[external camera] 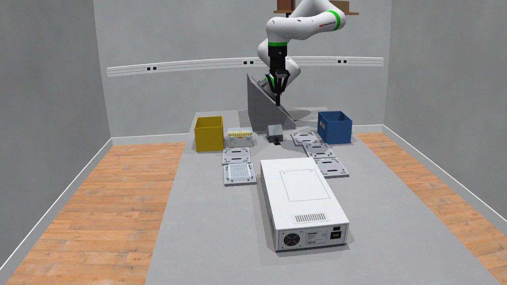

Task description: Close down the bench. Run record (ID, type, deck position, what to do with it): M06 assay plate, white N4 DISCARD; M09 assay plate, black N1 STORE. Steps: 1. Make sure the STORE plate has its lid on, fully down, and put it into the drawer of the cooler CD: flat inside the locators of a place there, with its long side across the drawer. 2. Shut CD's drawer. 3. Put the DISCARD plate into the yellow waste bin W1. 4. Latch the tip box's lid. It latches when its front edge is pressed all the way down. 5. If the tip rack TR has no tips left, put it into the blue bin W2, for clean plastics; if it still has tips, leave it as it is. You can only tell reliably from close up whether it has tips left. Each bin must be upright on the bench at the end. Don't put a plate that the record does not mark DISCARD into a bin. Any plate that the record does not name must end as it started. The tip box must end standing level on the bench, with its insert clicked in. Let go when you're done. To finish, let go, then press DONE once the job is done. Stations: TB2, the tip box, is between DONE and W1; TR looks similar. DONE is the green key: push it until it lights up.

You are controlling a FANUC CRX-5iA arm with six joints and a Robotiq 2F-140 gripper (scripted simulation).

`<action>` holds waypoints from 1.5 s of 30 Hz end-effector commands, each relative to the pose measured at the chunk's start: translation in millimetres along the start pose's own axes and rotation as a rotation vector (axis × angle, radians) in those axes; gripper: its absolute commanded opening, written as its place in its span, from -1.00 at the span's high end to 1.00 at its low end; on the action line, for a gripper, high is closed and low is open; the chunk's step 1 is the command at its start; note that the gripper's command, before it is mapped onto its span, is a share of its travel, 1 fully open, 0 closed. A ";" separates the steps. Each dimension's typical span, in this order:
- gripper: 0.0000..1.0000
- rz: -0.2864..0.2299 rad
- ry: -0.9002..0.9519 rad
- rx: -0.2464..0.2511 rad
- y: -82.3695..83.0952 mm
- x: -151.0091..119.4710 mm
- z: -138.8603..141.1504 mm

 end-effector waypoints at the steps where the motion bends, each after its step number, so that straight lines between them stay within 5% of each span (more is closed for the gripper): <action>1: 0.80 0.001 0.001 0.000 1.1 -2.0 9.4; 18: 0.80 0.001 0.001 0.000 -0.5 -6.5 24.7; 45: 0.80 0.001 0.001 0.000 -67.3 -6.4 24.7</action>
Point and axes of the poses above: the point where the finger pads meet when closed, its own y axis back along the fingers, its own z axis across the jaws, x = y × z, the point moved 9 cm from there along y, back along the fingers, and after that the axes turned 2 degrees about y, right-handed, at the moved point
